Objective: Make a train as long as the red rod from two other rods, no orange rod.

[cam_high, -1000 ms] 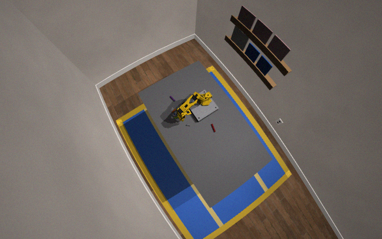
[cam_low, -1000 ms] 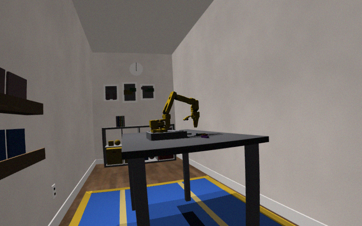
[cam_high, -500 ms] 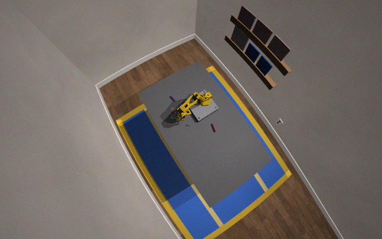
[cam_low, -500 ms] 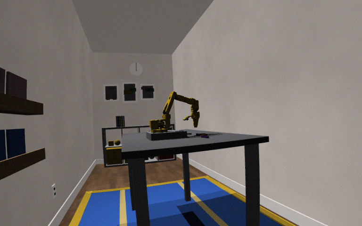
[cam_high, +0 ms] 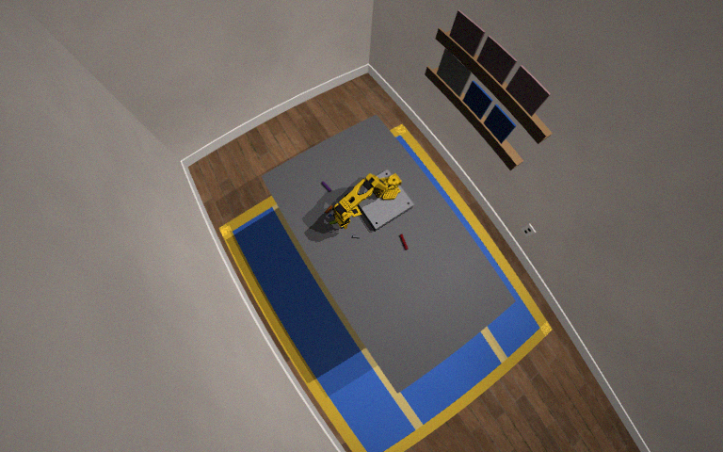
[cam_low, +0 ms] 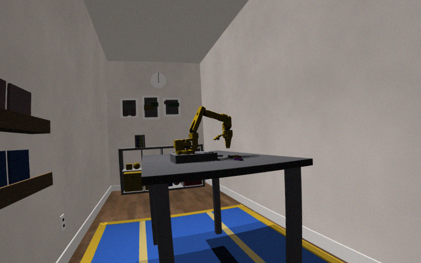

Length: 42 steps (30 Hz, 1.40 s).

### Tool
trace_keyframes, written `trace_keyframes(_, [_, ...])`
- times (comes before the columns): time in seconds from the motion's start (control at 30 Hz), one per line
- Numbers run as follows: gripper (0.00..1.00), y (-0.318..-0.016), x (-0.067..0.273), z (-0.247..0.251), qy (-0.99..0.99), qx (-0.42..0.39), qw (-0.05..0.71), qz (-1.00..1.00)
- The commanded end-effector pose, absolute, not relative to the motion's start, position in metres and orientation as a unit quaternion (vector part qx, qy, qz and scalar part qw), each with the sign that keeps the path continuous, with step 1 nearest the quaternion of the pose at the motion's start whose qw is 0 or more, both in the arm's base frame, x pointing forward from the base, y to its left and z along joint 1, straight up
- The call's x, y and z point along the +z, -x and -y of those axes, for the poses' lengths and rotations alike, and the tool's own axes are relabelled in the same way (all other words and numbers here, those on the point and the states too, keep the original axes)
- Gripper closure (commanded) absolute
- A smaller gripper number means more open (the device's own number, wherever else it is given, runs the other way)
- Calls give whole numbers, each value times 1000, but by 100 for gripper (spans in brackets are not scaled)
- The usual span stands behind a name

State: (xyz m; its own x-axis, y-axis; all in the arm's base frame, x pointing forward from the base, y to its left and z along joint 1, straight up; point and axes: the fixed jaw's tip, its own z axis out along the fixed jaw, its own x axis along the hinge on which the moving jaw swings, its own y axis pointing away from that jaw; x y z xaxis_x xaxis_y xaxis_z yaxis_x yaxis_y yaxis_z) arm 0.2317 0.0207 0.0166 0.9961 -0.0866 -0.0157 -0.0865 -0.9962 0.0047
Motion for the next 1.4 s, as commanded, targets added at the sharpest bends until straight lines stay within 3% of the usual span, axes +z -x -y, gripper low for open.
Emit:
trace_keyframes(0.0, [81,-237,22,-20,-999,10,-2,42])
trace_keyframes(0.57, [81,-238,13,-20,-999,10,-2,42])
trace_keyframes(1.37, [81,-238,-26,-20,-999,10,-2,42])
